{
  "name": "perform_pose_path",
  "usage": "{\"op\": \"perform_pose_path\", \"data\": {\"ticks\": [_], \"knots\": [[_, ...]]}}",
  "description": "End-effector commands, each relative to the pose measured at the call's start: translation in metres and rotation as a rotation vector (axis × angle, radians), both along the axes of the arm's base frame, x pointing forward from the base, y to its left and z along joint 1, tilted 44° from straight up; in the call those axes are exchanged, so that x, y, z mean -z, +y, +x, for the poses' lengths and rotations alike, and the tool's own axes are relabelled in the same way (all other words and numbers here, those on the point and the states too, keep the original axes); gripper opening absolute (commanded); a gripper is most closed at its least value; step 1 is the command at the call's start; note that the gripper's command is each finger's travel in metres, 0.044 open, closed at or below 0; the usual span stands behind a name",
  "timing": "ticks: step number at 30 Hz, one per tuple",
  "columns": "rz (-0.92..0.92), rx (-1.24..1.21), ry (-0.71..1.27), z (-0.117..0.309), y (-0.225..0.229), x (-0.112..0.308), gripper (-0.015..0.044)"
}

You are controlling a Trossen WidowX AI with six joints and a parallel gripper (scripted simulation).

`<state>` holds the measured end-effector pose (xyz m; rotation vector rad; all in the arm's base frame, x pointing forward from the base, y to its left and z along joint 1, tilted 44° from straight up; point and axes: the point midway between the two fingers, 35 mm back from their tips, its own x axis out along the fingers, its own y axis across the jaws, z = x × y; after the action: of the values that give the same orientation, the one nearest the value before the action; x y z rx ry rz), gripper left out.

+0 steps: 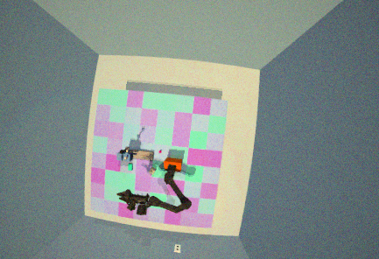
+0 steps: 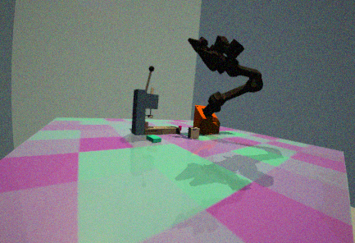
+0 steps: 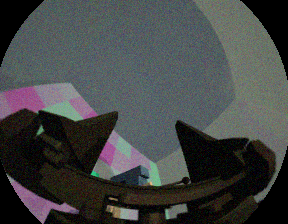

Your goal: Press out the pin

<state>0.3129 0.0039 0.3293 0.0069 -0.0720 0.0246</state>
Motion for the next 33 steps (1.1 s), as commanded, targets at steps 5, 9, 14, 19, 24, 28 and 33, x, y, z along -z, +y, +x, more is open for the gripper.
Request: {"op": "perform_pose_path", "data": {"ticks": [5,9,14,19,24,28,33], "knots": [[0.021,-0.067,0.161,0.011,0.01,0.039,0.044],[0.078,-0.168,0.425,0.015,0.026,0.101,0.044],[0.202,-0.286,0.792,-0.004,0.048,0.178,0.044],[0.385,-0.373,1.17,-0.046,0.069,0.236,0.044],[0.641,-0.411,1.568,-0.101,0.09,0.267,0.044],[0.783,-0.403,1.748,-0.126,0.099,0.271,0.044],[0.783,-0.403,1.748,-0.126,0.099,0.271,0.044]]}}
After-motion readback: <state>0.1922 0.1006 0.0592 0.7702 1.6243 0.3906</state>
